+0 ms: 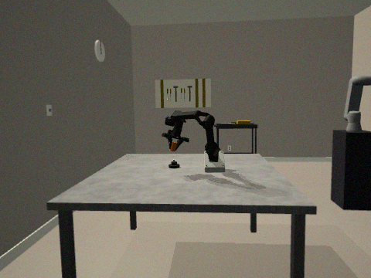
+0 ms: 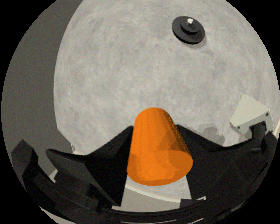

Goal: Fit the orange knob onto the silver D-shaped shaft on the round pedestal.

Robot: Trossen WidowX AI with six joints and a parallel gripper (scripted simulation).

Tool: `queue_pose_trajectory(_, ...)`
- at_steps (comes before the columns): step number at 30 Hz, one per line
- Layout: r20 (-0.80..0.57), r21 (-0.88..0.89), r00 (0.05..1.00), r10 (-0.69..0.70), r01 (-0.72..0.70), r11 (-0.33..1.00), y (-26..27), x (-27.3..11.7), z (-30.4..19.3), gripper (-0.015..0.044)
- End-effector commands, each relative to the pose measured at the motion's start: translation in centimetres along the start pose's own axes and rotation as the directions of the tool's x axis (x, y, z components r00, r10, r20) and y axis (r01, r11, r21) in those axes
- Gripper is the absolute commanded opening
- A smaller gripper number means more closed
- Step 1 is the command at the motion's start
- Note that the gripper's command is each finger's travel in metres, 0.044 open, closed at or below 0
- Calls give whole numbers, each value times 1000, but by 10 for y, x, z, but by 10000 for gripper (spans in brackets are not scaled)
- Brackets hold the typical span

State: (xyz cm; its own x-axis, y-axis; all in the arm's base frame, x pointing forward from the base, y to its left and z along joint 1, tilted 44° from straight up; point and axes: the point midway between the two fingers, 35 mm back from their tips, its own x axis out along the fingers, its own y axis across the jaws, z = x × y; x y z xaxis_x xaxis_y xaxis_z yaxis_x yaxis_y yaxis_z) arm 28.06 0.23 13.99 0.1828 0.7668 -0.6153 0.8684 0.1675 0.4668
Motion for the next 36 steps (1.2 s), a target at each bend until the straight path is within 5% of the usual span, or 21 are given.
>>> queue_pose_trajectory(1,3,-7,996,92,-92,996,-1,-10,-2,0)
queue_pose_trajectory(28,1,-6,785,620,-620,785,-10,-70,-11,0)
queue_pose_trajectory(36,1,-6,770,638,-638,770,-10,-72,-11,0)
